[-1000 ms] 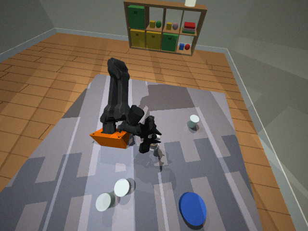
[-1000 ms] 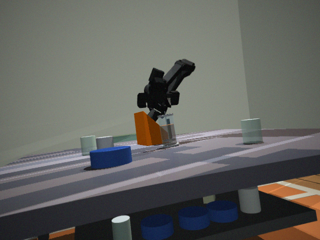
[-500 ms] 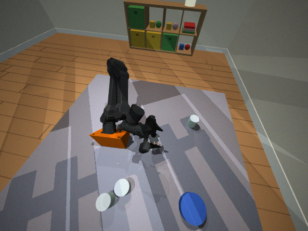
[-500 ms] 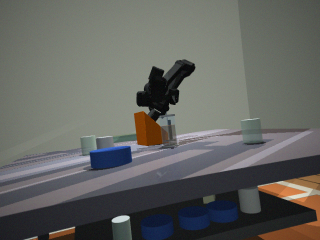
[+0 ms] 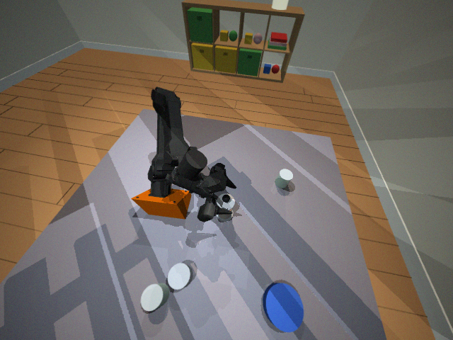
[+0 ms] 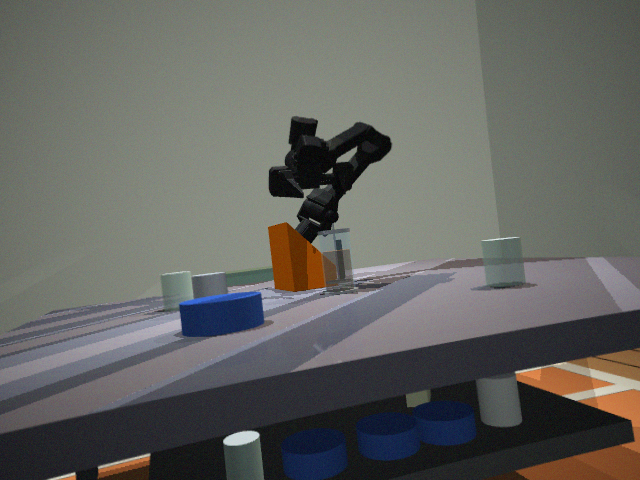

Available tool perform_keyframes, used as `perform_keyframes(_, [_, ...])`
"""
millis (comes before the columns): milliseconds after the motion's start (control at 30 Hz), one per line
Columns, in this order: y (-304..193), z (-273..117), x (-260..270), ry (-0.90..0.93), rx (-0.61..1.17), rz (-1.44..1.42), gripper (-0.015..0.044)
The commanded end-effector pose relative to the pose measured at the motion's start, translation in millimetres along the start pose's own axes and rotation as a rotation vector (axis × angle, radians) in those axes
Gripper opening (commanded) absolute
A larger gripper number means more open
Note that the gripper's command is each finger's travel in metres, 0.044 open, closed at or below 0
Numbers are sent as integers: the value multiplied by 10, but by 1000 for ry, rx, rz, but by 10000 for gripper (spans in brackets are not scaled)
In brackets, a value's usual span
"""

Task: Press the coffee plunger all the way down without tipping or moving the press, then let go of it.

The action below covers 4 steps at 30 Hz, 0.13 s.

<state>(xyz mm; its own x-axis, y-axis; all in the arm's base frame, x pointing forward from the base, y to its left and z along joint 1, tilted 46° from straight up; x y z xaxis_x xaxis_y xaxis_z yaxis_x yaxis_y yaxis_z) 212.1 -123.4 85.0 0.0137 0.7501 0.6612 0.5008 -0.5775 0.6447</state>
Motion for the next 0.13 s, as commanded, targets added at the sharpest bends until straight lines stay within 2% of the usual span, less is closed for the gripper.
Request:
perform_keyframes(0, [200,-370,166,31,-11,-18,440])
perform_keyframes(100, [200,-370,166,31,-11,-18,440])
Point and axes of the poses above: the point midway between the two fingers, 35 mm back from their tips, its own z axis out along the fingers, its own x axis across the jaws, y = z × x, the point moved 6 cm from there along -z, back along the fingers, and after that the axes turned 5 degrees about -z, right-handed, at the moved point
